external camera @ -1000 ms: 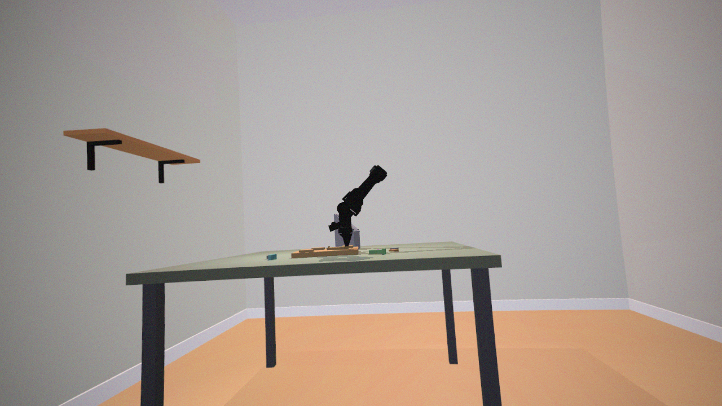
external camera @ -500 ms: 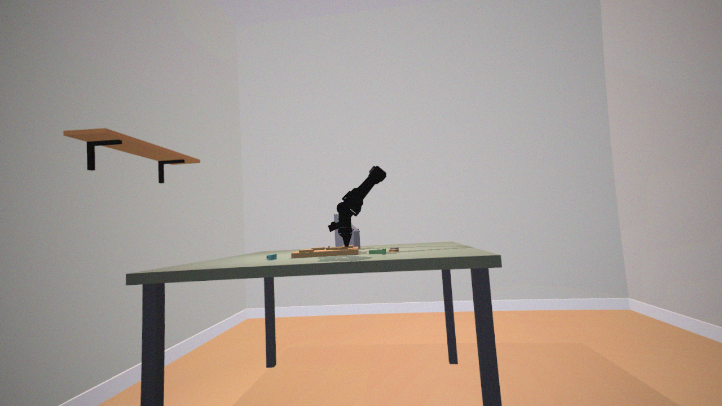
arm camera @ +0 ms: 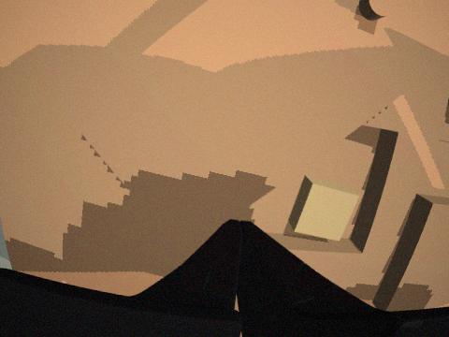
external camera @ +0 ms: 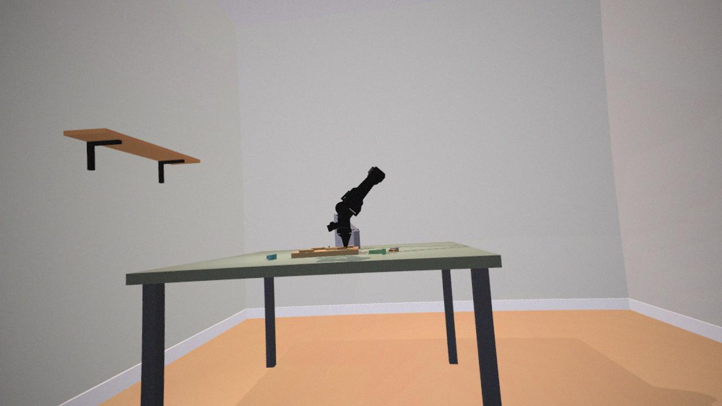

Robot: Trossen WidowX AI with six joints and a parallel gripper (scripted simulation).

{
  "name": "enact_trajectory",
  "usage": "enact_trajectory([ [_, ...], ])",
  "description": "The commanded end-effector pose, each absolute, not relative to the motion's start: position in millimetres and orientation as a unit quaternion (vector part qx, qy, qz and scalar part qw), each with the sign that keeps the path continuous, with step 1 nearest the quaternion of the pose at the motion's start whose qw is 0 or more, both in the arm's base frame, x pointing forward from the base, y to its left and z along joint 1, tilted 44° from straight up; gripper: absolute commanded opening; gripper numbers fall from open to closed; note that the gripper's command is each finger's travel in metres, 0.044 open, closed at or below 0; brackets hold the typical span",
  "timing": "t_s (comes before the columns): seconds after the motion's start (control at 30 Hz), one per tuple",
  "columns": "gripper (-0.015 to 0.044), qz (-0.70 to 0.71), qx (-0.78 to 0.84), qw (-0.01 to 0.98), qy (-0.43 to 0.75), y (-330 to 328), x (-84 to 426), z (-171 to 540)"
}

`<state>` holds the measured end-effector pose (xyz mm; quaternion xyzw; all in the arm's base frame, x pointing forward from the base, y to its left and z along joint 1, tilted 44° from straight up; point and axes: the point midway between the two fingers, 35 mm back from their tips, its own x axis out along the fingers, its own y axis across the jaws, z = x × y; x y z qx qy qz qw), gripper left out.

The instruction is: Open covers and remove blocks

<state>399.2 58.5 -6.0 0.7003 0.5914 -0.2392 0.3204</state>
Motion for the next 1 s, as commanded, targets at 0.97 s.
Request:
enact_trajectory([
  [0.97, 0.0, -0.238, 0.699, 0.325, 0.59, 38.6, 433.2, -14.9],
])
